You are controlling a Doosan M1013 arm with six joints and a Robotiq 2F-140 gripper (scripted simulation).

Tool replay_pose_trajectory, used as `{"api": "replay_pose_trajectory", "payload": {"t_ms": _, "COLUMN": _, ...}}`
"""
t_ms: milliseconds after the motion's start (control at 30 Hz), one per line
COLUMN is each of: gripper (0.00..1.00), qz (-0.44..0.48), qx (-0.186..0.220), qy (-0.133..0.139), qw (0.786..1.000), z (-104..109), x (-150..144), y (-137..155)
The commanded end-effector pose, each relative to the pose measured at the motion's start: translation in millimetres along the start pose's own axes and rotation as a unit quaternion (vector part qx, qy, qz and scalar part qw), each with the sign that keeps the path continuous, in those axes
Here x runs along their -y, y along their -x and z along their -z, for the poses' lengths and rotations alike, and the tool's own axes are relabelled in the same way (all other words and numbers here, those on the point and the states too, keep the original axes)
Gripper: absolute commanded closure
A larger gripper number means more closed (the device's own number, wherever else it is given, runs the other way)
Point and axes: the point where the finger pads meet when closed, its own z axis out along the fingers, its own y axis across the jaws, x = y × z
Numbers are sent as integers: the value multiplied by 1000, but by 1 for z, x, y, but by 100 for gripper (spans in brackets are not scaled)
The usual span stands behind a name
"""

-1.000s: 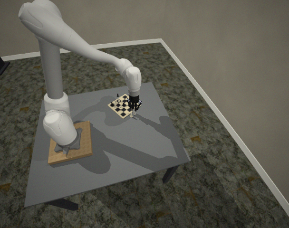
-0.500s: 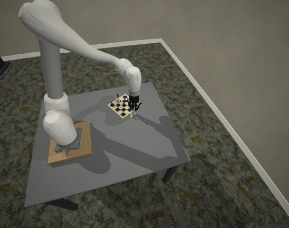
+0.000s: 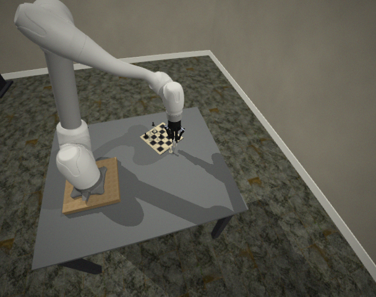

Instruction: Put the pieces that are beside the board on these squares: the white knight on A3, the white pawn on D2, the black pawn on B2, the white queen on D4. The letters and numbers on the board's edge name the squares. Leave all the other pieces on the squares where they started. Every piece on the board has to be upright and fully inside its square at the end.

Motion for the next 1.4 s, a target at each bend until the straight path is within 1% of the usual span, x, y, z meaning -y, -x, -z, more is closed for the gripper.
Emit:
{"api": "replay_pose_trajectory", "payload": {"t_ms": 0, "gripper": 100, "qz": 0, "qx": 0, "qy": 0, "qw": 1000, "z": 25, "x": 0, "y": 0}}
{"api": "replay_pose_trajectory", "payload": {"t_ms": 133, "gripper": 100, "qz": 0, "qx": 0, "qy": 0, "qw": 1000, "z": 54, "x": 0, "y": 0}}
{"api": "replay_pose_trajectory", "payload": {"t_ms": 200, "gripper": 100, "qz": 0, "qx": 0, "qy": 0, "qw": 1000, "z": 64, "x": 0, "y": 0}}
{"api": "replay_pose_trajectory", "payload": {"t_ms": 267, "gripper": 100, "qz": 0, "qx": 0, "qy": 0, "qw": 1000, "z": 69, "x": 0, "y": 0}}
{"api": "replay_pose_trajectory", "payload": {"t_ms": 700, "gripper": 100, "qz": 8, "qx": 0, "qy": 0, "qw": 1000, "z": 71, "x": -2, "y": 1}}
{"api": "replay_pose_trajectory", "payload": {"t_ms": 767, "gripper": 100, "qz": 53, "qx": 0, "qy": 0, "qw": 999, "z": 72, "x": -11, "y": 3}}
{"api": "replay_pose_trajectory", "payload": {"t_ms": 867, "gripper": 100, "qz": 177, "qx": 0, "qy": 0, "qw": 984, "z": 74, "x": -41, "y": 11}}
{"api": "replay_pose_trajectory", "payload": {"t_ms": 933, "gripper": 100, "qz": 177, "qx": 0, "qy": 0, "qw": 984, "z": 74, "x": -41, "y": 11}}
{"api": "replay_pose_trajectory", "payload": {"t_ms": 967, "gripper": 100, "qz": 253, "qx": 0, "qy": 0, "qw": 968, "z": 75, "x": -53, "y": 13}}
{"api": "replay_pose_trajectory", "payload": {"t_ms": 1033, "gripper": 100, "qz": 298, "qx": -2, "qy": -1, "qw": 955, "z": 76, "x": -77, "y": 17}}
{"api": "replay_pose_trajectory", "payload": {"t_ms": 1100, "gripper": 100, "qz": 351, "qx": -4, "qy": -2, "qw": 936, "z": 77, "x": -95, "y": 19}}
{"api": "replay_pose_trajectory", "payload": {"t_ms": 1167, "gripper": 100, "qz": 406, "qx": -4, "qy": -1, "qw": 914, "z": 77, "x": -105, "y": 20}}
{"api": "replay_pose_trajectory", "payload": {"t_ms": 1267, "gripper": 100, "qz": 482, "qx": -1, "qy": 0, "qw": 876, "z": 78, "x": -106, "y": 20}}
{"api": "replay_pose_trajectory", "payload": {"t_ms": 1300, "gripper": 100, "qz": 489, "qx": 0, "qy": 0, "qw": 872, "z": 78, "x": -106, "y": 20}}
{"api": "replay_pose_trajectory", "payload": {"t_ms": 1367, "gripper": 100, "qz": 489, "qx": 0, "qy": 0, "qw": 872, "z": 78, "x": -106, "y": 20}}
